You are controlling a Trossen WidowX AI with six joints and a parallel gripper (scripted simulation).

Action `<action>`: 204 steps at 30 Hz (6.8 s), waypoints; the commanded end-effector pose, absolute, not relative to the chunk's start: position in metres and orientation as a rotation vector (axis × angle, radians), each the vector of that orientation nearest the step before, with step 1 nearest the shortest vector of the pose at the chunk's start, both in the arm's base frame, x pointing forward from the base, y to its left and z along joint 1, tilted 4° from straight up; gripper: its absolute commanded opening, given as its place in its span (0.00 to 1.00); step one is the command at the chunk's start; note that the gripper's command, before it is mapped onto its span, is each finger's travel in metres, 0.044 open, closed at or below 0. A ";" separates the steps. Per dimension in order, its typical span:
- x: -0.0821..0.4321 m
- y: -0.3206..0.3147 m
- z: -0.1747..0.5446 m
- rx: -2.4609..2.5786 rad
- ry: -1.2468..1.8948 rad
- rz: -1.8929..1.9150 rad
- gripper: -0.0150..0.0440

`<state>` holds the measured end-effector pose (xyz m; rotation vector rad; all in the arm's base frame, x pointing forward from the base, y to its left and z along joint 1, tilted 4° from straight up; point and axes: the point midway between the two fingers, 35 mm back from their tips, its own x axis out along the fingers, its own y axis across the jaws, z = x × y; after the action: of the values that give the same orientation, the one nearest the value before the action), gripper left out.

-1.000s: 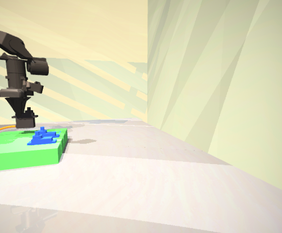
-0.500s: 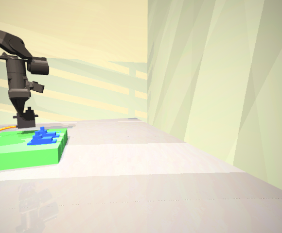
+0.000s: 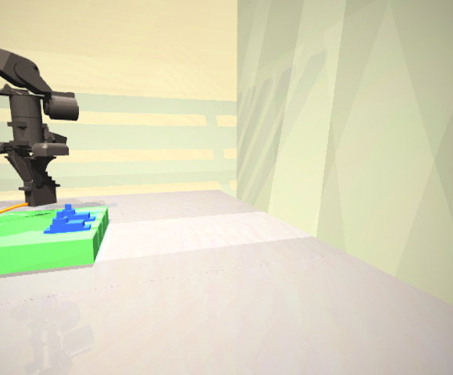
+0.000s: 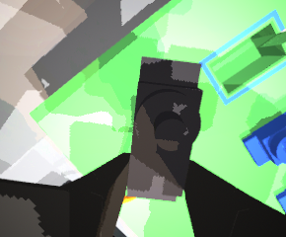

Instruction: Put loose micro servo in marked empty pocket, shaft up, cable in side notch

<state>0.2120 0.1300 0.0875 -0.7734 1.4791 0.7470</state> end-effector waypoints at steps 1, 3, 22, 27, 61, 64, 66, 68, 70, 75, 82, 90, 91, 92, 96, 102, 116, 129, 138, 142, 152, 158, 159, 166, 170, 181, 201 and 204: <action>0.214 0.130 0.089 -0.883 1.430 0.853 0.25; 0.214 0.130 0.089 -0.936 1.408 0.907 0.25; 0.214 0.130 0.089 -1.417 1.114 1.410 0.25; 0.214 0.130 0.089 -1.537 1.011 1.537 0.25; 0.213 0.130 0.089 -2.238 -0.018 2.290 0.25; 0.213 0.130 0.089 -2.274 -0.112 2.330 0.25; 0.213 0.130 0.089 -2.277 -0.119 2.333 0.25; 0.213 0.130 0.089 -2.277 -0.119 2.333 0.25; 0.214 0.130 0.089 -2.277 -0.119 2.333 0.25; 0.227 0.132 0.089 -2.278 -0.119 2.332 0.25; 0.256 0.136 0.088 -2.281 -0.119 2.329 0.25; 0.287 0.140 0.088 -2.284 -0.119 2.325 0.25; 0.291 0.140 0.088 -2.285 -0.119 2.325 0.25; 0.295 0.141 0.088 -2.285 -0.119 2.324 0.25; 0.310 0.143 0.088 -2.287 -0.119 2.323 0.25; 0.322 0.144 0.088 -2.288 -0.119 2.321 0.25; 0.323 0.144 0.070 -2.288 -0.119 2.321 0.25; 0.323 0.143 0.068 -2.288 -0.119 2.321 0.25; 0.324 0.142 0.066 -2.288 -0.119 2.321 0.25; 0.324 0.142 0.062 -2.288 -0.119 2.321 0.25; 0.324 0.142 0.054 -2.288 -0.119 2.321 0.25; 0.324 0.142 0.050 -2.288 -0.119 2.321 0.25; 0.324 0.142 0.049 -2.288 -0.119 2.321 0.25; 0.324 0.142 0.044 -2.288 -0.119 2.321 0.25; 0.324 0.141 0.041 -2.288 -0.119 2.321 0.25; 0.323 0.141 0.032 -2.288 -0.119 2.321 0.25; 0.323 0.142 0.020 -2.288 -0.119 2.321 0.34; 0.323 0.142 0.020 -2.288 -0.119 2.321 0.48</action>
<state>0.3226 0.1417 0.0197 -2.2824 -0.1212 2.3219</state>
